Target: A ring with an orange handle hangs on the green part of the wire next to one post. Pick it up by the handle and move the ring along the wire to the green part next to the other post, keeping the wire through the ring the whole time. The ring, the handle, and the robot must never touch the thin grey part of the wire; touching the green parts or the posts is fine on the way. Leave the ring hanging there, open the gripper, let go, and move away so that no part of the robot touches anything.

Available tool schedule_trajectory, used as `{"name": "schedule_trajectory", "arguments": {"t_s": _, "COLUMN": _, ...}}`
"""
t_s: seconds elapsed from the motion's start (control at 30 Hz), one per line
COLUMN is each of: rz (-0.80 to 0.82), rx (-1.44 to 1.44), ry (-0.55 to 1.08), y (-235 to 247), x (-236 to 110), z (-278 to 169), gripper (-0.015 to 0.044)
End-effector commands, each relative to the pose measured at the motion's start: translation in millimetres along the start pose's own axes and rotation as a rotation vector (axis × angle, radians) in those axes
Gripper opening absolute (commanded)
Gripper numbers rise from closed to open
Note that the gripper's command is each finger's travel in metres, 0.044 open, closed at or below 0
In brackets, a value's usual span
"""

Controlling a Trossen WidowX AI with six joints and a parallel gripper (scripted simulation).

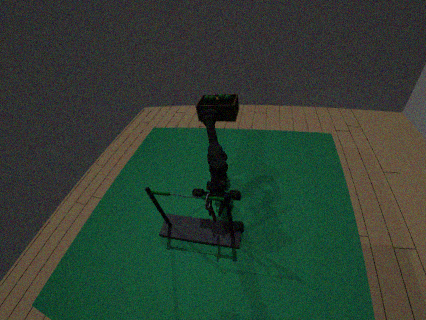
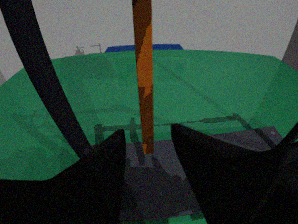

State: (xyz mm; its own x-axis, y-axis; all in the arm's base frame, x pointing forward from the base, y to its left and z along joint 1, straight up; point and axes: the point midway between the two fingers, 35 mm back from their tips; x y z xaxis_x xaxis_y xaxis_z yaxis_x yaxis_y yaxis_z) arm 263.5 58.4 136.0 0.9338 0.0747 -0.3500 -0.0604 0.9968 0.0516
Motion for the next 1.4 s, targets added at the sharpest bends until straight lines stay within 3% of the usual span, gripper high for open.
{"name": "schedule_trajectory", "arguments": {"t_s": 0.0, "rz": -0.001, "rx": 0.004, "ry": 0.001, "y": 0, "x": -6, "z": -1, "gripper": 0.016}}
{"name": "schedule_trajectory", "arguments": {"t_s": 0.87, "rz": -0.002, "rx": 0.006, "ry": 0.002, "y": -1, "x": -23, "z": -3, "gripper": 0.016}}
{"name": "schedule_trajectory", "arguments": {"t_s": 1.2, "rz": 0.001, "rx": 0.001, "ry": 0.002, "y": -4, "x": -69, "z": -5, "gripper": 0.0423}}
{"name": "schedule_trajectory", "arguments": {"t_s": 1.37, "rz": 0.001, "rx": 0.001, "ry": 0.002, "y": -4, "x": -69, "z": -5, "gripper": 0.044}}
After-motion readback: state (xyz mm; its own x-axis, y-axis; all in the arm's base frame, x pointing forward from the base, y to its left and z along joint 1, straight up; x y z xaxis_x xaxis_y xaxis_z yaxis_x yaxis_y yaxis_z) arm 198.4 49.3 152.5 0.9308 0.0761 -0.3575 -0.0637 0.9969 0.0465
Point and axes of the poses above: the point midway between the two fingers, 35 mm back from their tips, its own x axis out along the fingers, its own y axis across the jaws, z = x × y, and after that the axes turned 3 degrees about x, right-handed
